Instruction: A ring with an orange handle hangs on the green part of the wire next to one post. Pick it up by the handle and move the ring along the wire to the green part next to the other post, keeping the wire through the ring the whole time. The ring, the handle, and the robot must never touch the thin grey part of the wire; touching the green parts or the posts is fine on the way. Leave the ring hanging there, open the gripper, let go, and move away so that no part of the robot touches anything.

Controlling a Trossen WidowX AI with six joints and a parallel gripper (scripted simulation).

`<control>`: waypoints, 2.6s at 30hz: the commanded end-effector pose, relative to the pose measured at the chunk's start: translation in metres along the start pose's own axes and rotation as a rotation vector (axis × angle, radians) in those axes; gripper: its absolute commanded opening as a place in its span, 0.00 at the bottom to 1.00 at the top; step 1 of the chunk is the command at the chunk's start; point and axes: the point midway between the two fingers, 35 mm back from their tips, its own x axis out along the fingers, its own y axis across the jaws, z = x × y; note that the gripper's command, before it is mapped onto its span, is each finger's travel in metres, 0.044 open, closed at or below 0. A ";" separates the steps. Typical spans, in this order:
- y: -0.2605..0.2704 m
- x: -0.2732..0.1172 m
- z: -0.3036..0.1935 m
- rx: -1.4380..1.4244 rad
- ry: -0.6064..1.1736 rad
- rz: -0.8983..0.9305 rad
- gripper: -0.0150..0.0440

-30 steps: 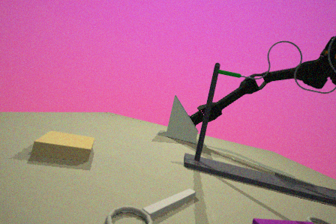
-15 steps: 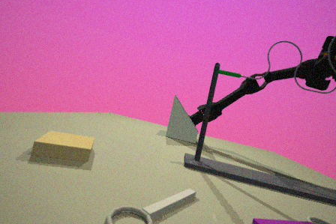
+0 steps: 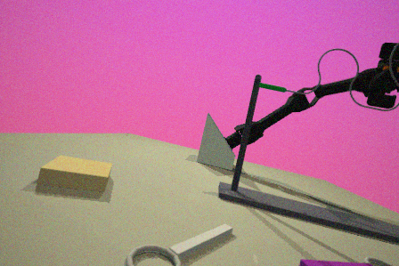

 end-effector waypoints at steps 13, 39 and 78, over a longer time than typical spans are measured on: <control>0.004 -0.001 0.001 0.173 -0.010 0.083 0.00; 0.014 -0.002 0.004 0.458 -0.025 0.235 0.00; 0.027 -0.005 0.014 0.897 -0.063 0.470 0.00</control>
